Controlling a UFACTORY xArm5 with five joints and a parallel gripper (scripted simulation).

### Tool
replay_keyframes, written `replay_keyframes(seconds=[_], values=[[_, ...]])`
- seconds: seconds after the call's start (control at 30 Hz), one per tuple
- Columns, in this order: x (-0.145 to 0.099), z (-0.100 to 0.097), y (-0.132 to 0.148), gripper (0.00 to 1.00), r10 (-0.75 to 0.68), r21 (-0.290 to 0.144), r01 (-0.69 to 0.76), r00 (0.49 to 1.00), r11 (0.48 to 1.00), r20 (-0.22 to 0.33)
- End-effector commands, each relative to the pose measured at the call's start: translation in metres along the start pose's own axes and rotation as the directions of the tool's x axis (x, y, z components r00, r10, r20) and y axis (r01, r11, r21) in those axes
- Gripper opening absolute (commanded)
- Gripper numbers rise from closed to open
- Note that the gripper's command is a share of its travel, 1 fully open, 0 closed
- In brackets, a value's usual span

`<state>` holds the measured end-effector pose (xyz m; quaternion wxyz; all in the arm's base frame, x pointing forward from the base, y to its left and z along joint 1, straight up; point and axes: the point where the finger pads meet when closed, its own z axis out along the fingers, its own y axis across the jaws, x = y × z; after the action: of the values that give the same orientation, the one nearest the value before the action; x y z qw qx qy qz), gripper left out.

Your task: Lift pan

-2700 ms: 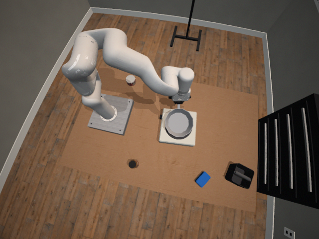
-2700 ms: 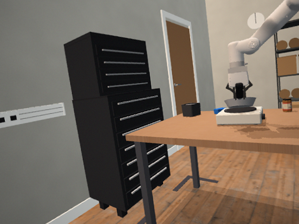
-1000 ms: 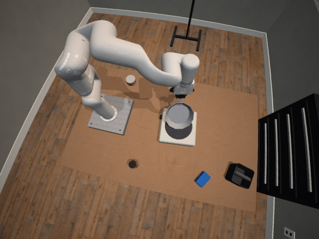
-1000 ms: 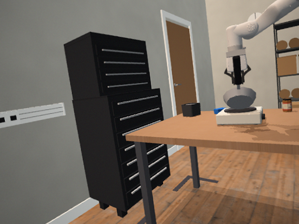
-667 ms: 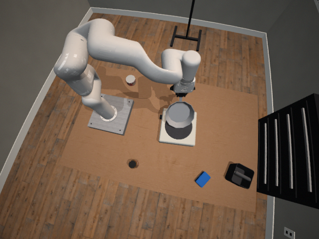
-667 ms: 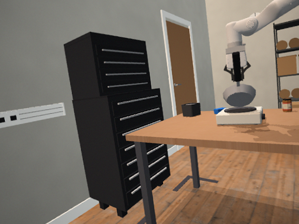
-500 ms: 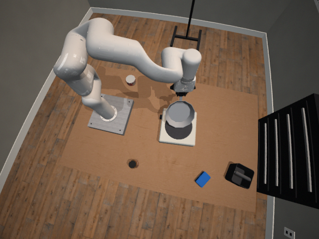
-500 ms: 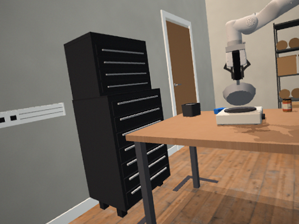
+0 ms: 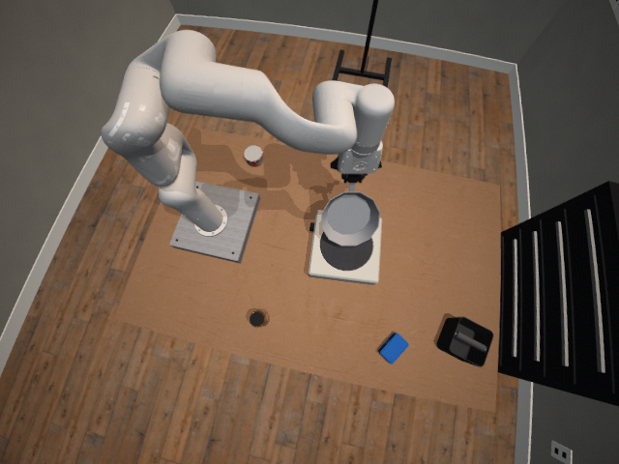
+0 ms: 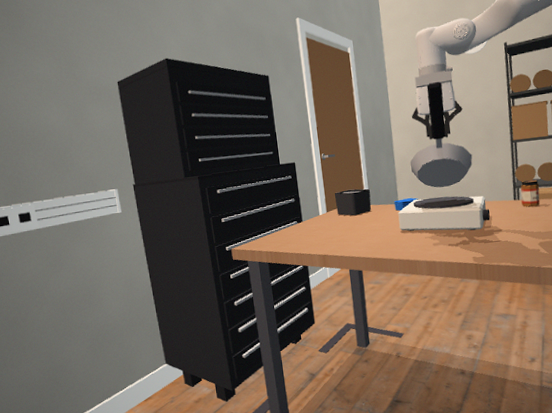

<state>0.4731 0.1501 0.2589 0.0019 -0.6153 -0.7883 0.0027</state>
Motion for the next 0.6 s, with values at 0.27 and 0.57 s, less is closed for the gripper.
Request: replay_keyframes(seconds=[0.27,0.57], values=[[0.0,-0.025,0.001,0.0,0.0,-0.006,0.0,1.0,1.0,0.0],[0.0,-0.037,0.001,0.0,0.0,-0.006,0.0,1.0,1.0,0.0]])
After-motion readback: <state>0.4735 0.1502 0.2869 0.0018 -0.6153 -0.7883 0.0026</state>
